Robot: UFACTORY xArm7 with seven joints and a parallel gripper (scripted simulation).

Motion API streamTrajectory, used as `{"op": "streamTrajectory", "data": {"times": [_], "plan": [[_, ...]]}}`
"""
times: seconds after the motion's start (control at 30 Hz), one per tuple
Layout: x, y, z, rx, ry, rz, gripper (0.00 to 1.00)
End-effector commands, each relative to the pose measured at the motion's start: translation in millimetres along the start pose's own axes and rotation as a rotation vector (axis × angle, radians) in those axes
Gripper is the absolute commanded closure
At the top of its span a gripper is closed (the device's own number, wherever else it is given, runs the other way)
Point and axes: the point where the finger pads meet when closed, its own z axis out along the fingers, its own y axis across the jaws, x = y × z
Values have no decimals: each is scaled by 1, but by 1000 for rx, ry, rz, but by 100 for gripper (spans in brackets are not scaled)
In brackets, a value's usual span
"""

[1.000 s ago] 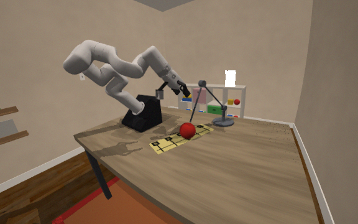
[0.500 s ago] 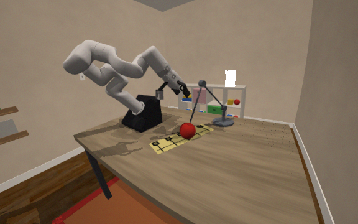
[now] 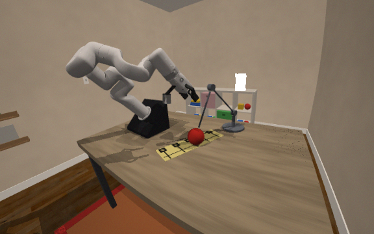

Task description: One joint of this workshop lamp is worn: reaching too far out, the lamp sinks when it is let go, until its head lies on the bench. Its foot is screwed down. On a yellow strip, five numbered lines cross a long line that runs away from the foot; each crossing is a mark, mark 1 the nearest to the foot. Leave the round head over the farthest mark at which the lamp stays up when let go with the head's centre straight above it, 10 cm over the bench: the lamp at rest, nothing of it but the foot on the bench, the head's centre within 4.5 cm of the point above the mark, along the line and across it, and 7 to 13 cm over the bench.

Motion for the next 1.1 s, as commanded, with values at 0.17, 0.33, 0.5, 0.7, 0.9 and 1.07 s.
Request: {"op": "streamTrajectory", "data": {"times": [0.17, 0.33, 0.5, 0.7, 0.9, 1.07], "plan": [[-4, -1, -4, 4, -2, -3, 0], [-15, -1, -18, 4, -2, -3, 0], [-25, -1, -32, 4, -2, -3, 0], [-34, -1, -43, 4, -2, -3, 0], [-46, -1, -59, 4, -3, -3, 0], [-57, -1, -72, 5, -3, -3, 0]]}}
